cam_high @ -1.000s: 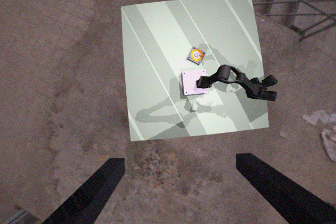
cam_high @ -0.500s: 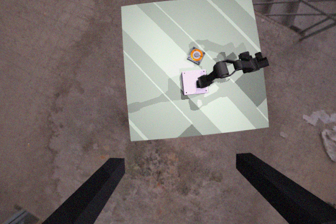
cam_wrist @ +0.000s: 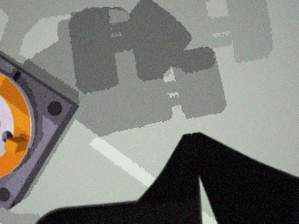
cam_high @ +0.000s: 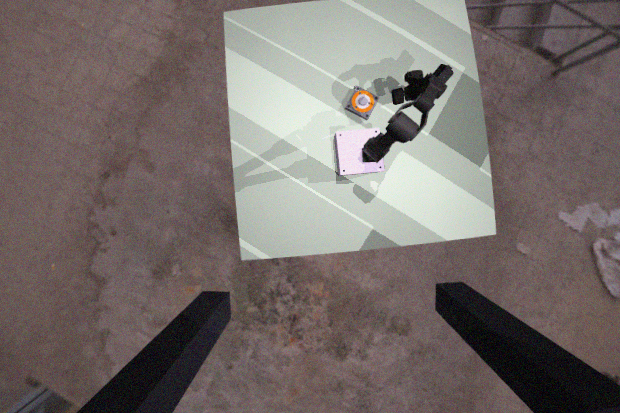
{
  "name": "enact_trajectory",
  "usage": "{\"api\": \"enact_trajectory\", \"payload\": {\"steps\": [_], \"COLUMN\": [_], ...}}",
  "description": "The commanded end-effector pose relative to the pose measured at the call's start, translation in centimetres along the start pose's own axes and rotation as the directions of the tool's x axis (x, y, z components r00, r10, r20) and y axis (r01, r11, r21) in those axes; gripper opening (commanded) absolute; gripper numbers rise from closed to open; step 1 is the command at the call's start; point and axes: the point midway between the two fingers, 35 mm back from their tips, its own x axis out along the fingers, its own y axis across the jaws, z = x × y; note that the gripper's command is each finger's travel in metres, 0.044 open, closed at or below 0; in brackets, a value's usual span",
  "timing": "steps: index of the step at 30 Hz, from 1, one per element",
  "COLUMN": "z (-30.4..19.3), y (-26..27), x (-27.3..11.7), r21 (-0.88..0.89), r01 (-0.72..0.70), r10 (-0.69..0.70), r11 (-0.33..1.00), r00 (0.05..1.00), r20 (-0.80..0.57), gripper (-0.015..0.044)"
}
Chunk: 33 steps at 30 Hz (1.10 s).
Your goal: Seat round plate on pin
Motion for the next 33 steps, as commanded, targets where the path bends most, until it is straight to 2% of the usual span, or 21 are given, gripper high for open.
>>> {"api": "enact_trajectory", "payload": {"steps": [1, 11, 18, 27, 33], "z": [0.7, 0.2, -0.1, -1.8, -1.9], "y": [4.9, 13.9, 14.3, 14.9, 14.9], "x": [1.2, 1.4, 1.4, 5.4, 5.8], "r21": [0.073, 0.159, 0.16, 0.16, 0.16], "r01": [-0.068, -0.046, -0.044, -0.044, -0.044], "r10": [0.077, 0.101, 0.1, 0.1, 0.1], "r11": [0.995, 0.986, 0.986, 0.986, 0.986], "r00": [0.99, 0.928, 0.927, 0.927, 0.927], "r20": [-0.116, -0.357, -0.362, -0.362, -0.362], "gripper": [0.0, 0.0, 0.0, 0.0, 0.0]}}
